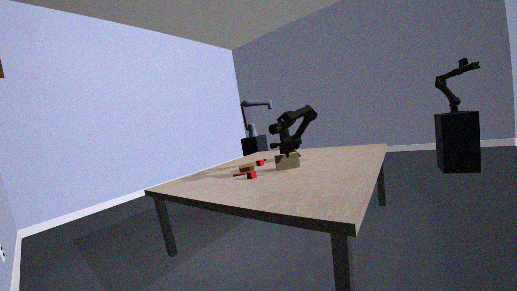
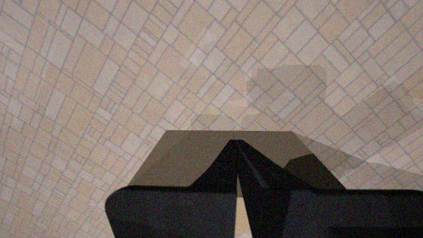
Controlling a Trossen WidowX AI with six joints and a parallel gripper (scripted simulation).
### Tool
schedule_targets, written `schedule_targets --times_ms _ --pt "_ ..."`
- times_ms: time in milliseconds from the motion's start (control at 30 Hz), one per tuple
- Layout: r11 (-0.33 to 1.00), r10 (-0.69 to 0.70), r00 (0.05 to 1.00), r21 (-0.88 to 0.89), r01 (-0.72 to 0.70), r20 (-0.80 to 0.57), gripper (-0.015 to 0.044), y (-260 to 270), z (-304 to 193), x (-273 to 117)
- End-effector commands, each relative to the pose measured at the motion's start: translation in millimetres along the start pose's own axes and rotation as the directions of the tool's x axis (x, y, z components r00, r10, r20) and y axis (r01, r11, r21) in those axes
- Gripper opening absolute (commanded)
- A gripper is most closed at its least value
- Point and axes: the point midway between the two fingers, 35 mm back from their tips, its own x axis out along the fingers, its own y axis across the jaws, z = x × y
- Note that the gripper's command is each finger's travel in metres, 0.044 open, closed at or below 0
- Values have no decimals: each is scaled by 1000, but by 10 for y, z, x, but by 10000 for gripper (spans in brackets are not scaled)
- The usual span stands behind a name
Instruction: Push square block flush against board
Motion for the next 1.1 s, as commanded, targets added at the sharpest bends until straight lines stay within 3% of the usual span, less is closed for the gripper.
schedule_targets --times_ms 0,1067 --pt "1000 -2 1000 4 2 8 0 0 -4 24" --pt "1000 -4 1000 6 4 5 0 -20 -312 17"
